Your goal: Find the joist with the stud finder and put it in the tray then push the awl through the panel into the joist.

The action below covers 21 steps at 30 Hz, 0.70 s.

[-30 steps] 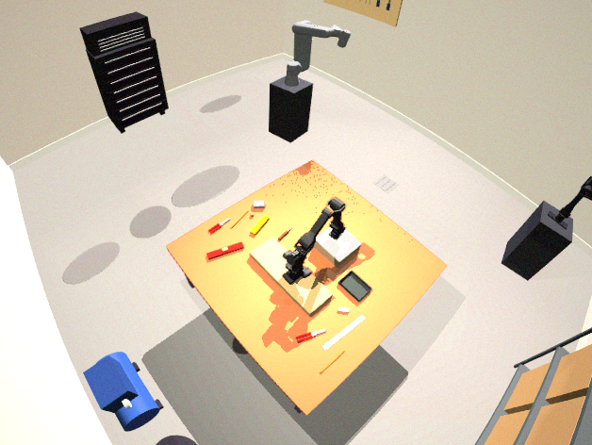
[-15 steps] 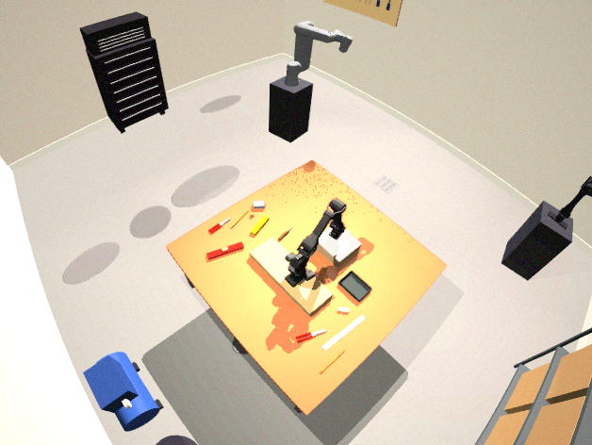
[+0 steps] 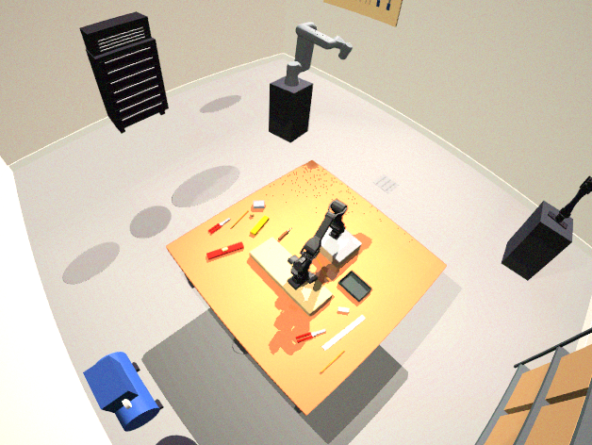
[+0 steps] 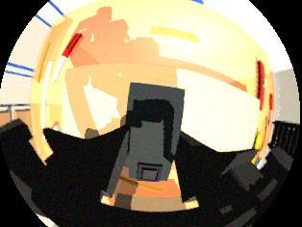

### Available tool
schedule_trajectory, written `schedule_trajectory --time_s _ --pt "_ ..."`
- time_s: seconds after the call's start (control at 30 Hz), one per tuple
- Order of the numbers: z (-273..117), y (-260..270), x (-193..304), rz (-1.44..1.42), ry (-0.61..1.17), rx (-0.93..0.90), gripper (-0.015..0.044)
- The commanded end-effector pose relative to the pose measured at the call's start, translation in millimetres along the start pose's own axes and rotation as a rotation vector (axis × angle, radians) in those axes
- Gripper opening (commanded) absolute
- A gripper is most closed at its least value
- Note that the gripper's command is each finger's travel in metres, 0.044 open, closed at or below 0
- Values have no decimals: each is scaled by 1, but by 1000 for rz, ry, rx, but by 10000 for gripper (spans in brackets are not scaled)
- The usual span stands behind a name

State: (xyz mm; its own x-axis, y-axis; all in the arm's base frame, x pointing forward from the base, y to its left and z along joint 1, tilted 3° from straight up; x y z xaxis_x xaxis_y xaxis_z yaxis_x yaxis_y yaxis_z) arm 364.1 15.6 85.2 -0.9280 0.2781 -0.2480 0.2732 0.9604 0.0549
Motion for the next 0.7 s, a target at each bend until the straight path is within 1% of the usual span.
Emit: schedule_trajectory --time_s 0.0,0.67 --pt "0 13 2 -7 3 -18 0" --pt "-1 42 5 -7 3 -20 0"
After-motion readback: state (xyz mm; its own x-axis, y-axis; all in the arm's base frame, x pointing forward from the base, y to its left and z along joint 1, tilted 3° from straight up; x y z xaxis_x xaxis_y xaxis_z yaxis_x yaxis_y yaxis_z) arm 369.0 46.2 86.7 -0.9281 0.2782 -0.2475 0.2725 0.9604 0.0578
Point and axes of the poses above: the point midway between the two fingers, 35 mm back from their tips, its own z axis out along the fingers, its own y axis across the jaws, x = y × z, the point moved 7 cm from there along -z, back along the fingers, and after that the axes turned 6 degrees about z, right-handed, at the moved point
